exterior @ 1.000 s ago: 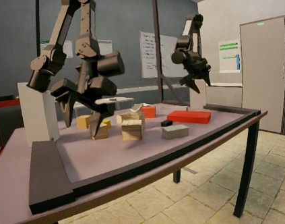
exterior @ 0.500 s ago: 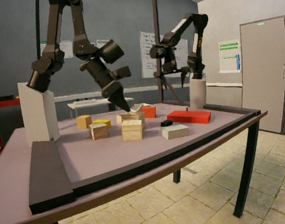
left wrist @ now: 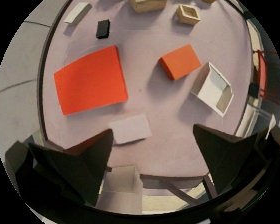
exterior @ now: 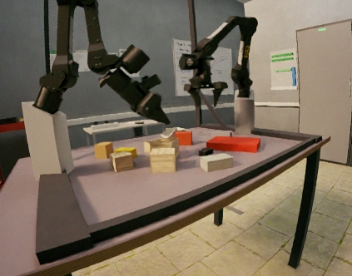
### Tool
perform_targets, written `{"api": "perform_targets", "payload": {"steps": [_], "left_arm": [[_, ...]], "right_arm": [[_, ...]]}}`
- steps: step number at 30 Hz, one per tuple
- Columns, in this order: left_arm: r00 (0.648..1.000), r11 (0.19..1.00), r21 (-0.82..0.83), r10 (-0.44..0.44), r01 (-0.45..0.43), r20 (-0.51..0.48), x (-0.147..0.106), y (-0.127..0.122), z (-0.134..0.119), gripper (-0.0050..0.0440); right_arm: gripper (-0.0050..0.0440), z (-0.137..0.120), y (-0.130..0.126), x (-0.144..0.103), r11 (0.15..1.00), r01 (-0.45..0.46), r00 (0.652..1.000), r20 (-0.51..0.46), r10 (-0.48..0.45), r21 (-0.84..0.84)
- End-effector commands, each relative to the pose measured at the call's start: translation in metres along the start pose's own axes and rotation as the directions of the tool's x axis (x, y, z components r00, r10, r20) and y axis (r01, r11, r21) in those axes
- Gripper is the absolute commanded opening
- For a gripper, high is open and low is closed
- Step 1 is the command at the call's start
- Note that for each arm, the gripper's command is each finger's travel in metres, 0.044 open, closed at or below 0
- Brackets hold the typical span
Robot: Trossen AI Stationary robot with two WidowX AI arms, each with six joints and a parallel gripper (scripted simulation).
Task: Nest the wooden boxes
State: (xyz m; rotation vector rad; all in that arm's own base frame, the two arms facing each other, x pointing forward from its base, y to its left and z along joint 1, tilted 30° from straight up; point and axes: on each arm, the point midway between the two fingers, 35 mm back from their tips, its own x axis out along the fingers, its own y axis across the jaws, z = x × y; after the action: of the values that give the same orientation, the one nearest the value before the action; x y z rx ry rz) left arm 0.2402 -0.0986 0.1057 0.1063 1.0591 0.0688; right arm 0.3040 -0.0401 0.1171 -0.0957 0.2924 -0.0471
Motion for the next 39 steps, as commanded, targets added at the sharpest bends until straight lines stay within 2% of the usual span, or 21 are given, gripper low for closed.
{"api": "perform_targets", "payload": {"steps": [1, 6, 11, 13, 15, 19, 28, 30, 31, 32, 33, 39], "left_arm": [[1.0, 1.0, 0.0, -0.008, 0.008, 0.011, -0.003, -0.001, 0.003, 0.04], [1.0, 1.0, 0.0, -0.008, 0.008, 0.011, -0.003, -0.001, 0.003, 0.04], [1.0, 1.0, 0.0, -0.008, 0.008, 0.011, -0.003, -0.001, 0.003, 0.04], [1.0, 1.0, 0.0, -0.008, 0.008, 0.011, -0.003, -0.001, 0.003, 0.04], [1.0, 1.0, 0.0, -0.008, 0.008, 0.011, -0.003, -0.001, 0.003, 0.04], [1.0, 1.0, 0.0, -0.008, 0.008, 0.011, -0.003, -0.001, 0.003, 0.04], [1.0, 1.0, 0.0, -0.008, 0.008, 0.011, -0.003, -0.001, 0.003, 0.04], [1.0, 1.0, 0.0, -0.008, 0.008, 0.011, -0.003, -0.001, 0.003, 0.04], [1.0, 1.0, 0.0, -0.008, 0.008, 0.011, -0.003, -0.001, 0.003, 0.04], [1.0, 1.0, 0.0, -0.008, 0.008, 0.011, -0.003, -0.001, 0.003, 0.04], [1.0, 1.0, 0.0, -0.008, 0.008, 0.011, -0.003, -0.001, 0.003, 0.04], [1.0, 1.0, 0.0, -0.008, 0.008, 0.011, -0.003, -0.001, 0.003, 0.04]], "right_arm": [[0.04, 0.004, 0.0, 0.003, 1.0, 0.0, 1.0, 0.002, 0.0, 0.014], [0.04, -0.001, -0.004, 0.011, 0.989, 0.04, 0.997, -0.068, -0.03, 0.146], [0.04, -0.01, -0.012, 0.025, 0.9, 0.181, 0.971, -0.217, -0.1, 0.397], [0.04, -0.01, -0.012, 0.025, 0.9, 0.181, 0.971, -0.217, -0.1, 0.397], [0.04, -0.013, -0.016, 0.031, 0.823, 0.265, 0.951, -0.279, -0.136, 0.503], [0.04, -0.017, -0.02, 0.036, 0.713, 0.369, 0.918, -0.353, -0.18, 0.597], [0.04, -0.027, -0.028, 0.041, 0.412, 0.585, 0.811, -0.513, -0.282, 0.698], [0.04, -0.027, -0.028, 0.041, 0.412, 0.585, 0.811, -0.513, -0.282, 0.698], [0.04, -0.034, -0.029, 0.038, 0.378, 0.626, 0.78, -0.555, -0.291, 0.682], [0.04, -0.03, -0.031, 0.041, 0.295, 0.645, 0.762, -0.564, -0.32, 0.705], [0.04, -0.03, -0.032, 0.041, 0.252, 0.662, 0.745, -0.578, -0.334, 0.706], [0.04, -0.032, -0.037, 0.039, 0.04, 0.716, 0.648, -0.642, -0.409, 0.697]]}}
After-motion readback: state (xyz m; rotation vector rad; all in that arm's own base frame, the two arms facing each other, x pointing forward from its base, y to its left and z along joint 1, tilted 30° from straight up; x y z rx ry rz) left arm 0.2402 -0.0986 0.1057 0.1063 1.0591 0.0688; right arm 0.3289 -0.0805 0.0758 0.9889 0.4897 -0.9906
